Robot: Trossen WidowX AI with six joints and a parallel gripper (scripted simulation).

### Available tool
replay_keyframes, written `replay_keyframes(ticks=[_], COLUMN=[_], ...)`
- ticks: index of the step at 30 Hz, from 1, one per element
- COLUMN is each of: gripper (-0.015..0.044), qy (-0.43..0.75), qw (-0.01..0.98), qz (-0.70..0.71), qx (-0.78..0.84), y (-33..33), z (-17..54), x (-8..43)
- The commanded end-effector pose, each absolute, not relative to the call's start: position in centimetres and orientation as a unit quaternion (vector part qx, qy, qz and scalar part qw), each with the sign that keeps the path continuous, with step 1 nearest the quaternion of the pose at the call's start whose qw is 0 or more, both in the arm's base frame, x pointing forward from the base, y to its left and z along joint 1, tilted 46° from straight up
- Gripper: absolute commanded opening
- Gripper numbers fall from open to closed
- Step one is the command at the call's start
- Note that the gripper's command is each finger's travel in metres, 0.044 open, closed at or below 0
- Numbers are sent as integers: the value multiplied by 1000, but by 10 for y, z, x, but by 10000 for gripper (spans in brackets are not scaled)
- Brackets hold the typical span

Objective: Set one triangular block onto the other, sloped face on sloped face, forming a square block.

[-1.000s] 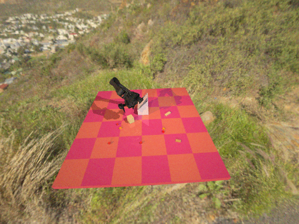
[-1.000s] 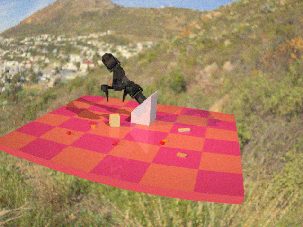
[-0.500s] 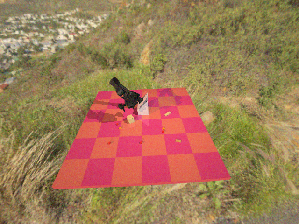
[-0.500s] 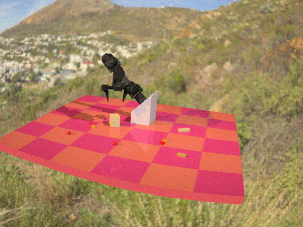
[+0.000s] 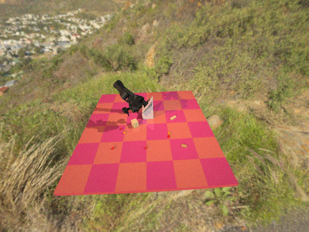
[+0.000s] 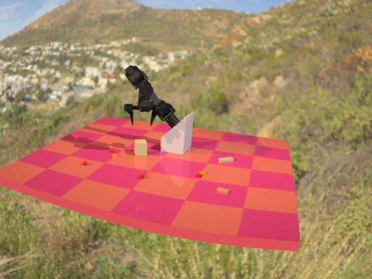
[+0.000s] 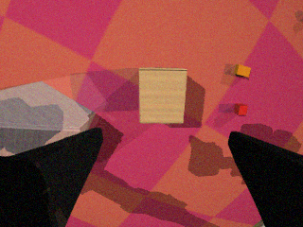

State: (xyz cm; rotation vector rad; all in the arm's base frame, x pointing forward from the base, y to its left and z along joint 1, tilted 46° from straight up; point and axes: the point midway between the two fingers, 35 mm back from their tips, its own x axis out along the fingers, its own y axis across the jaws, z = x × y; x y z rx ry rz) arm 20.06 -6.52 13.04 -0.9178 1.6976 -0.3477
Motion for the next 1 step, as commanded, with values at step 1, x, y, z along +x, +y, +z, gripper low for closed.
replay_keyframes(ticks=[1], gripper=[440], qy=[719], qw=[556], qz=[-146], qx=[-390], y=[-65], z=[130], x=[201])
